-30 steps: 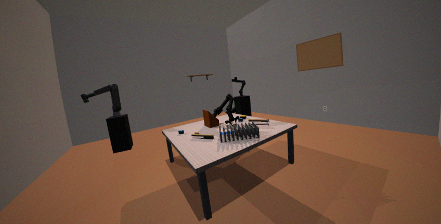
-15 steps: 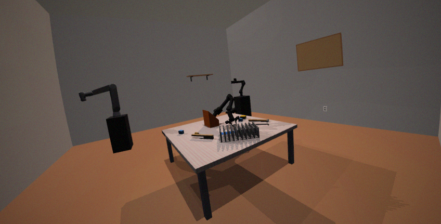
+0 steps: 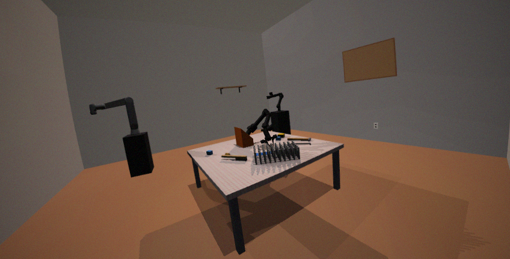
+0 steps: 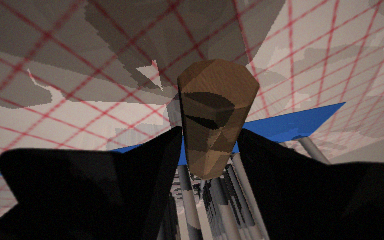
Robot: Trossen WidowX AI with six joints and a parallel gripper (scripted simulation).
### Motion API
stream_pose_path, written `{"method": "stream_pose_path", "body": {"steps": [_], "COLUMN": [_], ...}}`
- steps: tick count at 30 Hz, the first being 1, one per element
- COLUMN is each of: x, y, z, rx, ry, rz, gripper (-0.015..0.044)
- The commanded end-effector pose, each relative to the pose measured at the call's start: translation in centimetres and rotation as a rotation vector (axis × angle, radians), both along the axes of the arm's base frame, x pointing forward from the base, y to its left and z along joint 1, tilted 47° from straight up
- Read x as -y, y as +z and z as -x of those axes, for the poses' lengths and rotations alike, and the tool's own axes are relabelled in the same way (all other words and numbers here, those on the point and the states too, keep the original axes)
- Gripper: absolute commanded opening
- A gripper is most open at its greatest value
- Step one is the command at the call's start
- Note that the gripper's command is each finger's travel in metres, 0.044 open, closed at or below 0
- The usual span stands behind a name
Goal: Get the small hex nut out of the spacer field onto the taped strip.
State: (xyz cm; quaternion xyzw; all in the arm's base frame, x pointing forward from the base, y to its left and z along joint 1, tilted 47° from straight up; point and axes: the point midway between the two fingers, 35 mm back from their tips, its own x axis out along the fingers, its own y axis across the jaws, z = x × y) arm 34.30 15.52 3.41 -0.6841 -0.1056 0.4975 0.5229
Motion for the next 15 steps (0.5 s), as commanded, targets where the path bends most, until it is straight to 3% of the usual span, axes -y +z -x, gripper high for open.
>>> {"method": "stream_pose_path", "body": {"steps": [1,15], "x": [0.15,0.35], "y": [0.21,-0.06], "z": [-0.63,-1.47], "rx": [0.015,0.015], "ry": [-0.001,-0.001], "rz": [-0.001,-0.001], "gripper": [0.0000,0.0000]}}
